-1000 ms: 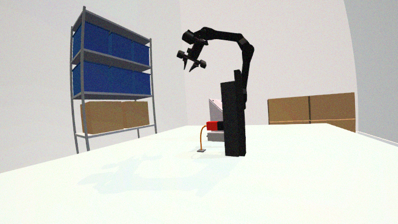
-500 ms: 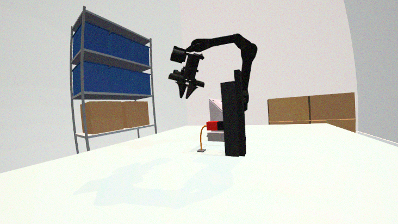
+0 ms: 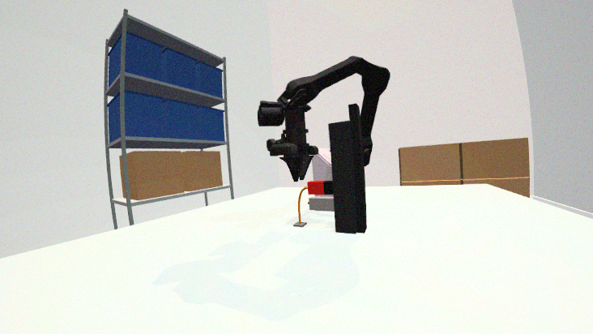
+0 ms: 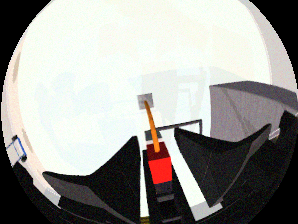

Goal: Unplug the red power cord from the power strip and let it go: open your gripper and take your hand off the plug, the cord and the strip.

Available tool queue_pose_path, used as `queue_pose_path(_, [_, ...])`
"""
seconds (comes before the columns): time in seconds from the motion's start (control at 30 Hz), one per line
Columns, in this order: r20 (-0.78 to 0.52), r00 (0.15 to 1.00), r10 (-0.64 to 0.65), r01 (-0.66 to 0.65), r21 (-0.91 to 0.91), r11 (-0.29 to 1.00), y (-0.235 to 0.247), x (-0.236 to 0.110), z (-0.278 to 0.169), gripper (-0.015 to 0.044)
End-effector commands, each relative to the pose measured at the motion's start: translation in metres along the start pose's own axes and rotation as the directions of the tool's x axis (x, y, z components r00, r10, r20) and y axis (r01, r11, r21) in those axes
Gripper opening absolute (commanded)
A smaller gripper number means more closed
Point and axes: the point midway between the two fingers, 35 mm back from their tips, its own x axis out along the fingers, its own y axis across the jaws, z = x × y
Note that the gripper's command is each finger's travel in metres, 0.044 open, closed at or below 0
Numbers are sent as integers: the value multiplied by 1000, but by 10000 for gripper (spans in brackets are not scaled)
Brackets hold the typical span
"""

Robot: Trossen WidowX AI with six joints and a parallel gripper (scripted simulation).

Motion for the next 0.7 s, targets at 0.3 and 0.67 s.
queue_pose_path(0.3, [-13,1000,0,0,-6,1000,0,3,-17,160])
queue_pose_path(0.67, [-14,1000,0,0,-6,1000,0,3,-35,160])
